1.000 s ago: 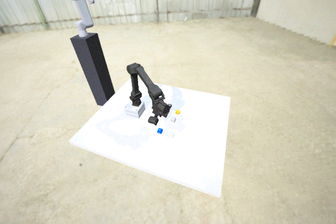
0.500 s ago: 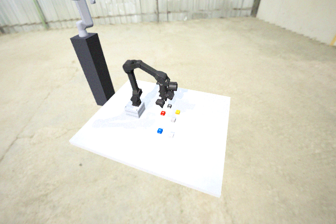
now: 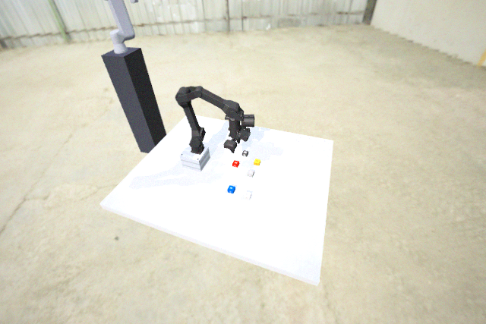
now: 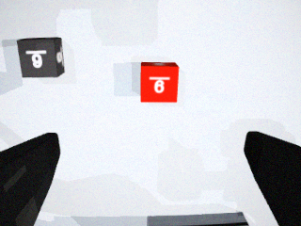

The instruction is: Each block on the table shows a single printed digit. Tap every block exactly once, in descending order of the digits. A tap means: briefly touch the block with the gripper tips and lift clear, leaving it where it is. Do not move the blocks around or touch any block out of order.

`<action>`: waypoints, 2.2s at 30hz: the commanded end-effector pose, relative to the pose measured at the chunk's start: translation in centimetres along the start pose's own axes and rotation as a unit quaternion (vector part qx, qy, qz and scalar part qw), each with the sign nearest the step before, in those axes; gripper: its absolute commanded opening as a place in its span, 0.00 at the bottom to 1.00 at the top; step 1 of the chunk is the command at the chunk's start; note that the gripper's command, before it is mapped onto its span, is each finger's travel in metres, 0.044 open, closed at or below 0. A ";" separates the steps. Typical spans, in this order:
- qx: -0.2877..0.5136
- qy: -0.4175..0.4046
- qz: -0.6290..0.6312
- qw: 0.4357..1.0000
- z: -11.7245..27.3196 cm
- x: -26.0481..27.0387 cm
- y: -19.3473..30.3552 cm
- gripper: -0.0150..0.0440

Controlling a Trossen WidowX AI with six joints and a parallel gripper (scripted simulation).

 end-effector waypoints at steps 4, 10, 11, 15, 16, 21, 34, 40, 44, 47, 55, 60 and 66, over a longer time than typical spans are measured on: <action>-0.004 0.002 -0.002 1.000 0.1 0.0 0.0 0.93; -0.004 0.000 -0.002 1.000 0.3 4.5 -2.2 0.93; -0.004 -0.001 -0.002 1.000 0.3 6.0 -2.7 0.93; -0.005 -0.002 -0.002 1.000 0.2 9.9 -3.4 0.93; -0.005 -0.002 -0.002 1.000 0.2 9.9 -3.4 0.93; -0.005 -0.002 -0.002 1.000 0.2 9.9 -3.4 0.93; -0.005 -0.002 -0.002 1.000 0.2 9.9 -3.4 0.93; -0.007 -0.001 -0.002 1.000 0.4 6.2 -8.2 0.93; -0.008 0.001 -0.002 1.000 0.4 2.7 -11.2 0.93; -0.008 0.001 -0.002 1.000 0.4 2.7 -11.2 0.93; -0.008 0.001 -0.002 1.000 0.4 2.7 -11.2 0.93; -0.008 0.001 -0.002 1.000 0.4 2.7 -11.2 0.93; -0.008 0.002 -0.002 1.000 0.4 1.6 -11.2 0.93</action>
Point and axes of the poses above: the point midway between the two fingers, 35 mm back from their tips, its own z axis back along the fingers, its own x axis across the jaws, y = z × x, the point moved 7 cm from there along z, back along the fingers, and after that the axes turned 8 degrees about z, right-handed, at the moved point
